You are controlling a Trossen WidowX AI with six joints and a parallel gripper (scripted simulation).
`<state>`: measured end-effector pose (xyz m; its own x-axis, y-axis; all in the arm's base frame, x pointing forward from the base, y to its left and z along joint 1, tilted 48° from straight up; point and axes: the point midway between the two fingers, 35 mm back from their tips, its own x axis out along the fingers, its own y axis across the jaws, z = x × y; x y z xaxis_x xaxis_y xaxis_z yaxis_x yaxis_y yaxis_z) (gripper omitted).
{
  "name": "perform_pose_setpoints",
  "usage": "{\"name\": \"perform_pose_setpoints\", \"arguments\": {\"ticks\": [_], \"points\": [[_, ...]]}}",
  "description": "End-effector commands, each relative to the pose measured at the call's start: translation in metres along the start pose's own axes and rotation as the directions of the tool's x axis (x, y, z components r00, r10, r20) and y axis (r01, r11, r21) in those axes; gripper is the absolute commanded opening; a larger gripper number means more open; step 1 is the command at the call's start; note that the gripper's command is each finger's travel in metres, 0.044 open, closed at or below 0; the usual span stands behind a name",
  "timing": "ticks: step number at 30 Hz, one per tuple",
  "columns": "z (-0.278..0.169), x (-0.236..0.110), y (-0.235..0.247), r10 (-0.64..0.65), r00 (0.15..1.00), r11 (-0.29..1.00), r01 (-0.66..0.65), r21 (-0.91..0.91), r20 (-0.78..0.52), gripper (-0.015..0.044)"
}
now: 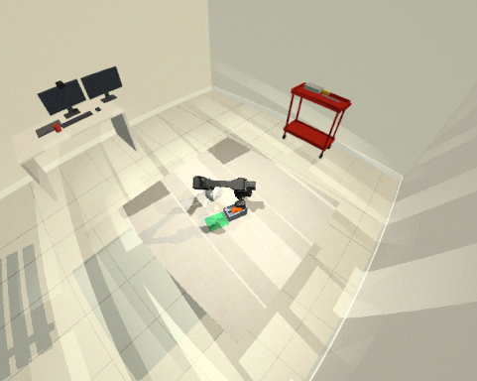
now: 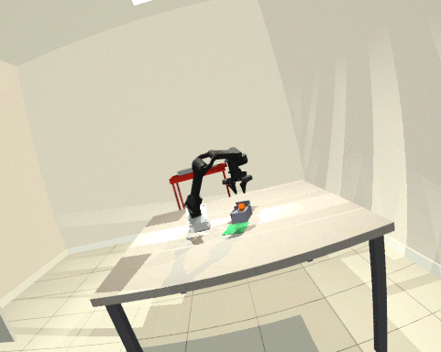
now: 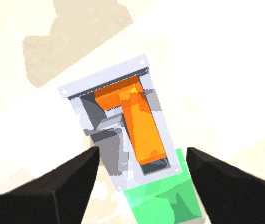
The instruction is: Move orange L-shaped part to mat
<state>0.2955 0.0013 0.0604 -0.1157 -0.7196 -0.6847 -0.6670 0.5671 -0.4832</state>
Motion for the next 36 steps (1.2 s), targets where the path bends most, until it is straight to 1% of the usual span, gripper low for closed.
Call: {"name": "perform_pose_setpoints", "arguments": {"ticks": [1,9,16,36], "points": [[-0.023,0.003,-0.007,0.002,1.0,0.935,-0.009,-0.353,-0.019,0.028],[-0.023,0.005,-0.007,0.002,1.0,0.935,-0.009,-0.353,-0.019,0.028],[-0.024,0.033,-0.007,0.002,1.0,0.936,-0.008,-0.353,-0.02,0.028],[-0.024,0.061,-0.008,0.002,1.0,0.936,-0.008,-0.353,-0.019,0.028]]}}
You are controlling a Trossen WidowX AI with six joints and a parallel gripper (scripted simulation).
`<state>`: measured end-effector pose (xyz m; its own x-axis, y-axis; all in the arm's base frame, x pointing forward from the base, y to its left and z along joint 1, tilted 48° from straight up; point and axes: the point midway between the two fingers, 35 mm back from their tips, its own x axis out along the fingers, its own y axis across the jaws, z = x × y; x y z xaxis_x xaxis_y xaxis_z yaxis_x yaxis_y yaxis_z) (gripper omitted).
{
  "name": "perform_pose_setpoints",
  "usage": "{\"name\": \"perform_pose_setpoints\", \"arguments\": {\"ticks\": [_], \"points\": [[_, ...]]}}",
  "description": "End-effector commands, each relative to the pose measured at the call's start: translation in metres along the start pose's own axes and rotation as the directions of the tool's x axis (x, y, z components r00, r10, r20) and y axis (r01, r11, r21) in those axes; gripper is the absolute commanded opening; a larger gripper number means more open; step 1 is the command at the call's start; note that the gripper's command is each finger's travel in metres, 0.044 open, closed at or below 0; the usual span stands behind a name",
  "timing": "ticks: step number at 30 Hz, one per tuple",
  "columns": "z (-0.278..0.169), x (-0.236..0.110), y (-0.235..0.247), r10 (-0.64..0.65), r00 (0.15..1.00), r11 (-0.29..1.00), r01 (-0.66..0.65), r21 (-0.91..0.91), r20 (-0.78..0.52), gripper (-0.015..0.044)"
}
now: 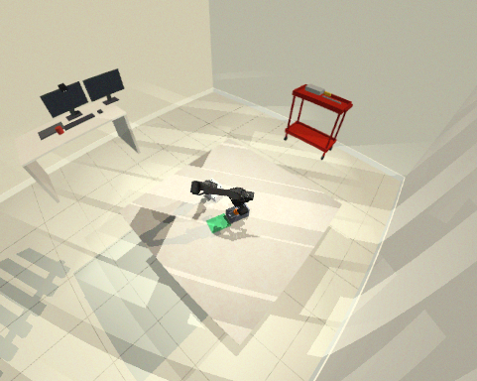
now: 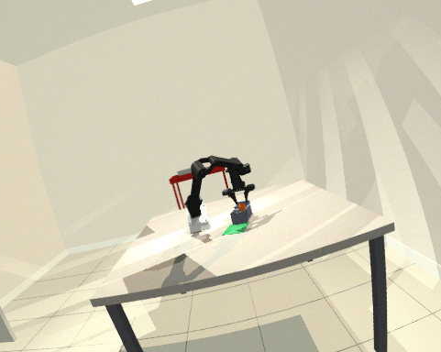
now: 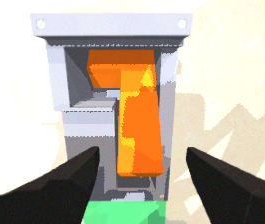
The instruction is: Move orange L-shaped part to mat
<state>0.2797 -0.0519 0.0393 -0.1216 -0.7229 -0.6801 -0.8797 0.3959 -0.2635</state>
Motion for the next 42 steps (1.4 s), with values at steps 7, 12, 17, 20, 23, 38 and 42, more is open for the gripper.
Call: {"name": "perform_pose_setpoints", "arguments": {"ticks": [7,12,17,20,23,38,42], "points": [[-0.002,0.018,0.003,0.005,1.0,1.0,-0.005,-0.008,-0.01,0.028],[-0.003,0.026,0.003,0.005,1.0,1.0,-0.005,-0.008,-0.011,0.028],[-0.002,0.024,0.001,0.0,1.0,1.0,0.0,0.001,-0.003,0.0254],[-0.002,0.024,0.001,0.0,1.0,1.0,0.0,0.001,-0.003,0.0175],[-0.002,0.024,0.001,0.0,1.0,1.0,0.0,0.001,-0.003,0.0135],[-0.002,0.024,0.001,0.0,1.0,1.0,0.0,0.001,-0.003,0.0],[-0.002,0.022,0.001,0.001,1.0,1.0,-0.001,0.0,-0.004,0.0]]}}
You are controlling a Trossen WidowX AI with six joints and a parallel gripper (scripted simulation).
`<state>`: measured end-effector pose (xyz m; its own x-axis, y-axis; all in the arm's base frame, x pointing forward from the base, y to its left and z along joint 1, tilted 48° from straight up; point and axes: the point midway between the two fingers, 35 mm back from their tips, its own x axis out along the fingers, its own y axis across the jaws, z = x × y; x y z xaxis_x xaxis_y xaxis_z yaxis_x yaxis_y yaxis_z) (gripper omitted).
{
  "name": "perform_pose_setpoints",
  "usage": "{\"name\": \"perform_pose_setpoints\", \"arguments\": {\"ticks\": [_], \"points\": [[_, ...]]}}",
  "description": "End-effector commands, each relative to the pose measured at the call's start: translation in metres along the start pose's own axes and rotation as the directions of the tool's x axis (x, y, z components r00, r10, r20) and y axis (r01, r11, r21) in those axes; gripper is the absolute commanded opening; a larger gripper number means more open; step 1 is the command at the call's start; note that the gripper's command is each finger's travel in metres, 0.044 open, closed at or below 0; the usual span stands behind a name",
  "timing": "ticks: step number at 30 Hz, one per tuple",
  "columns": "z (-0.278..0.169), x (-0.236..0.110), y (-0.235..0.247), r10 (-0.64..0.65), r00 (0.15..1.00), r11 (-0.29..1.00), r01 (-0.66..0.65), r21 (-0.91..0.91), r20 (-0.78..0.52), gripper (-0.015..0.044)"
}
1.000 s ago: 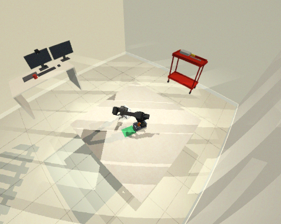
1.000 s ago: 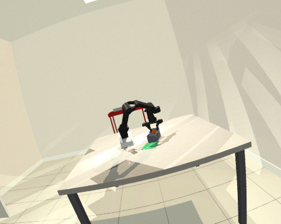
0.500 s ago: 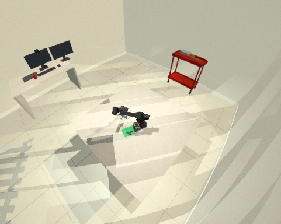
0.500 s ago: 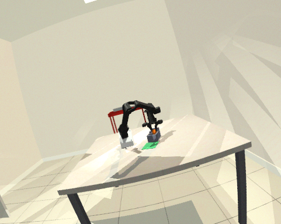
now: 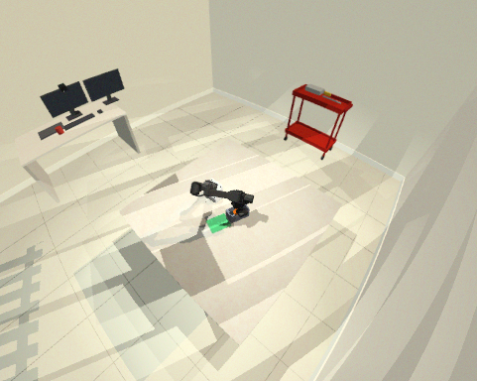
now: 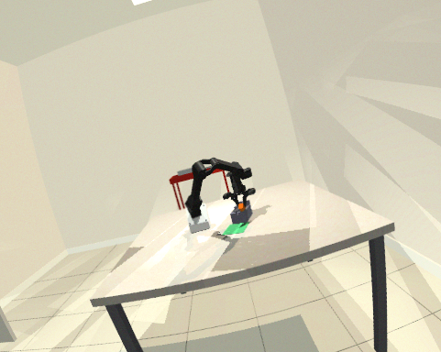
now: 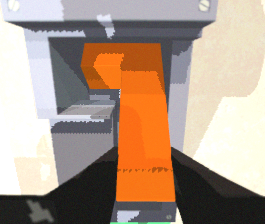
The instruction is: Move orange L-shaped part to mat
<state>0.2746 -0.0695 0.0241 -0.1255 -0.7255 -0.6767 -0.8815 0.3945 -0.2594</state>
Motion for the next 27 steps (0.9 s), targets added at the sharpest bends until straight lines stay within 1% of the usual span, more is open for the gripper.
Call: {"name": "perform_pose_setpoints", "arguments": {"ticks": [1,27], "points": [[0.0,-0.003,0.0,0.0,1.0,1.0,0.0,0.004,0.001,0.0],[0.0,-0.044,0.001,0.004,1.0,1.0,-0.004,-0.004,-0.004,0.0]]}}
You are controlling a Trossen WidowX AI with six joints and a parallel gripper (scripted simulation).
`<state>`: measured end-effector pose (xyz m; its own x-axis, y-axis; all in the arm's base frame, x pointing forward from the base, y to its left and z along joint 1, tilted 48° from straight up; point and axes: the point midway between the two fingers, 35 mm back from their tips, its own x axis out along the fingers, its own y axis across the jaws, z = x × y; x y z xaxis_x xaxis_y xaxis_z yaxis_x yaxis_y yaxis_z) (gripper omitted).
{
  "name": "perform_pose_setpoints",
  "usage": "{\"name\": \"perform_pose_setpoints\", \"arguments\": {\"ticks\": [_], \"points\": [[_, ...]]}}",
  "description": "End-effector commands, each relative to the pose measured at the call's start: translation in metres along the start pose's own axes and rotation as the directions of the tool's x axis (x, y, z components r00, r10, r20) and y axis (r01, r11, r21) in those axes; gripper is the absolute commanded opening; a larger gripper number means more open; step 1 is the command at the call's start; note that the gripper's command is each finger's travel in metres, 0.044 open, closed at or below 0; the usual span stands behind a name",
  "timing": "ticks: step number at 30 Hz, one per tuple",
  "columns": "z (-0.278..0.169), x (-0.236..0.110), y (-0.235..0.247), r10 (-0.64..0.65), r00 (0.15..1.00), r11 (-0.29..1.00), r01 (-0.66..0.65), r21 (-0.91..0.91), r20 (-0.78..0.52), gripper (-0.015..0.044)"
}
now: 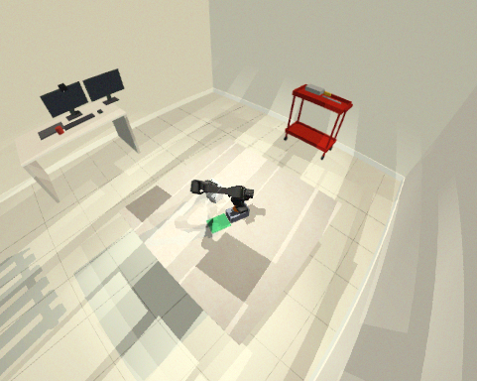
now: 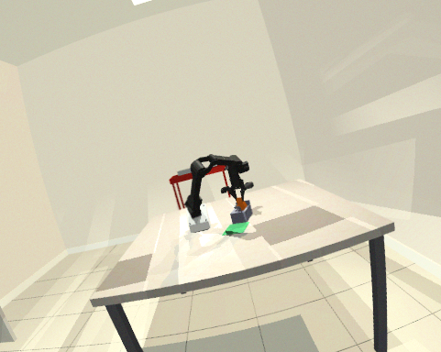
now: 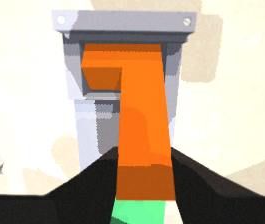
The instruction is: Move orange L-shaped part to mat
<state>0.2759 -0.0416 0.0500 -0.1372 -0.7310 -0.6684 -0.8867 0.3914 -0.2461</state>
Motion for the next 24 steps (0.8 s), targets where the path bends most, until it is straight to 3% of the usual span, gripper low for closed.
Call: {"name": "perform_pose_setpoints", "arguments": {"ticks": [1,24], "points": [[0.001,-0.008,-0.002,-0.002,1.0,1.0,0.002,0.009,0.01,0.0],[0.001,-0.044,-0.001,-0.001,1.0,1.0,0.001,0.009,0.011,0.0]]}}
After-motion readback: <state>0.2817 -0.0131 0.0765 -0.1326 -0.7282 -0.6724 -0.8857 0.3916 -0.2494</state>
